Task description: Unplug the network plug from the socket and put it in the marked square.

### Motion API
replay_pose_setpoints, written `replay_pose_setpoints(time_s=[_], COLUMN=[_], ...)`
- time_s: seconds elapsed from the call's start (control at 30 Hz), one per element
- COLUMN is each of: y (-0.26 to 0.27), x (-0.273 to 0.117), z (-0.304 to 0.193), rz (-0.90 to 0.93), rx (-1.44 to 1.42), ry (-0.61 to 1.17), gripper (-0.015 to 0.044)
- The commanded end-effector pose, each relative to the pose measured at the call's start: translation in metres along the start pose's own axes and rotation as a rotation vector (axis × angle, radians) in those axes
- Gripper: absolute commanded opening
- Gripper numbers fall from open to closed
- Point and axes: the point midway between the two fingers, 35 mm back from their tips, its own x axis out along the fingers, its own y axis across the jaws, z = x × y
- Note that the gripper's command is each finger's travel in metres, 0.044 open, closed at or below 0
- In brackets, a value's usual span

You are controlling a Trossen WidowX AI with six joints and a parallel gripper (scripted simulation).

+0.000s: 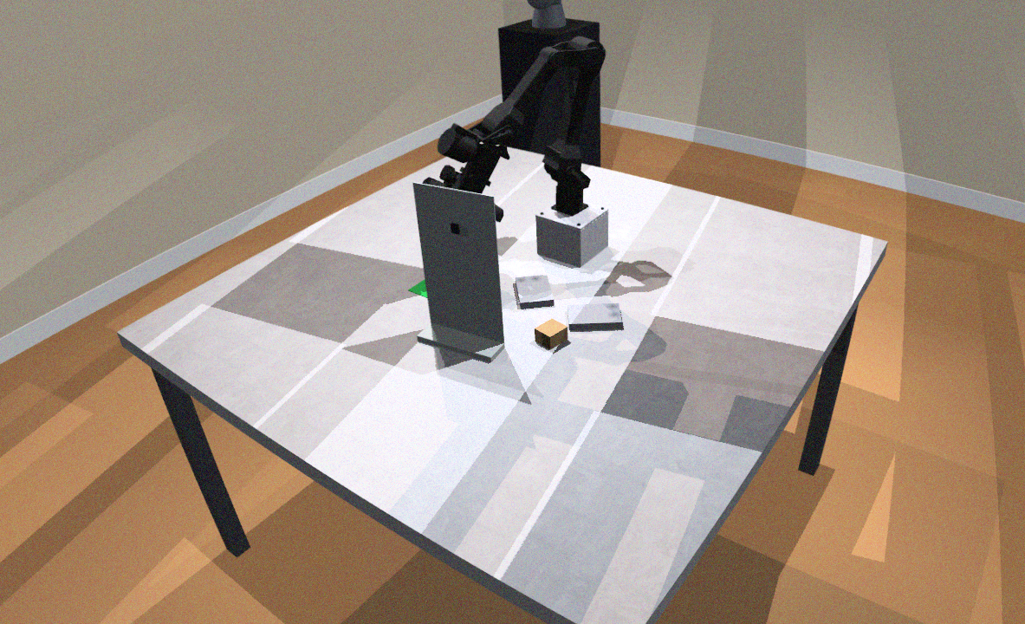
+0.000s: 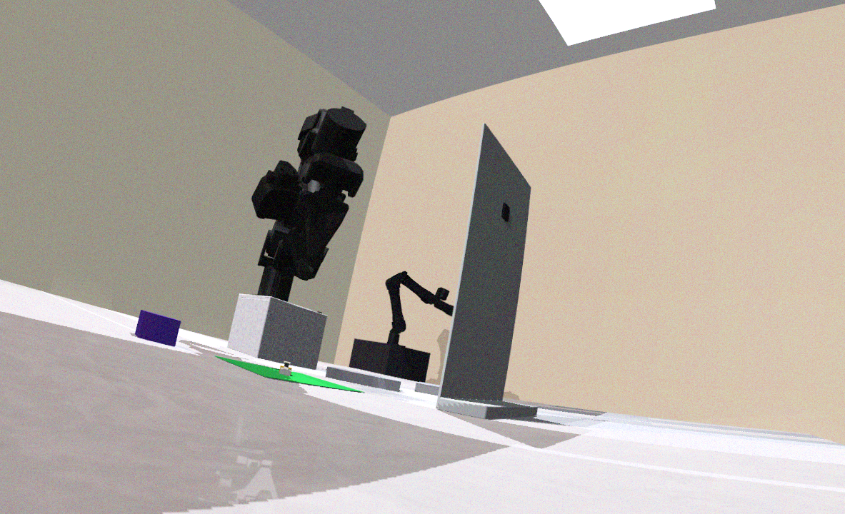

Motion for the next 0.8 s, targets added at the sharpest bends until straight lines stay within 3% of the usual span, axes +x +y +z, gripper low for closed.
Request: replay_pose_setpoints(time_s=[0.0,0.77], y=[0.008,0.057], x=[-0.006,-0.08], z=[0.0,0.0], rz=[0.006,0.009], rx=[0.0,-0.003], ry=[0.0,0.002], gripper=[0.0156,0.0156])
